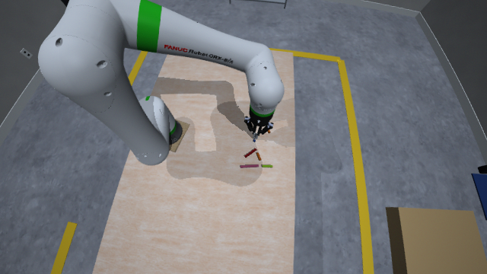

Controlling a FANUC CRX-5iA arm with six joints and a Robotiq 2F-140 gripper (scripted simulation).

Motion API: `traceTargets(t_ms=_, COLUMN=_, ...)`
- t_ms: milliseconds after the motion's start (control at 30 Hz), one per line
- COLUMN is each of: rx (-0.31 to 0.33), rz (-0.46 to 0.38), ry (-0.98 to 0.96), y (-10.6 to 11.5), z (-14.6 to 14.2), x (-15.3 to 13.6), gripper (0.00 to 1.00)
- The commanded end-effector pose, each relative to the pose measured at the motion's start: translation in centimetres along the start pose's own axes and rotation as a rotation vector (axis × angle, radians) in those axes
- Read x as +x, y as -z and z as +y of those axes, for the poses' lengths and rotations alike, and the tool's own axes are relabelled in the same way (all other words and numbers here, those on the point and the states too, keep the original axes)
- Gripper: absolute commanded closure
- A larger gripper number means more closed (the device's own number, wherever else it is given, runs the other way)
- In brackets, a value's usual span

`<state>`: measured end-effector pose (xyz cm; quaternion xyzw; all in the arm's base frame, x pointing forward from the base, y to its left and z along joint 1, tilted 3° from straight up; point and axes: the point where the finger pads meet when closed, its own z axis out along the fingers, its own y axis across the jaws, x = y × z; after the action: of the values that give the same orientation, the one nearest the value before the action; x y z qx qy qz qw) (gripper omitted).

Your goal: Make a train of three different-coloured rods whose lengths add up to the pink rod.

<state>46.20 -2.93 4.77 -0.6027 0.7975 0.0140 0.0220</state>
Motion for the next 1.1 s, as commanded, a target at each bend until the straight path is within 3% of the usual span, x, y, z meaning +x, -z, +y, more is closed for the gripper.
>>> traceTargets(t_ms=0, rx=0.0, rz=0.0, ry=0.0, y=0.0, z=0.0, x=0.0, gripper=0.97)
traceTargets(t_ms=1067, rx=0.0, rz=0.0, ry=0.0, y=-1.2, z=0.0, x=0.0, gripper=0.97)
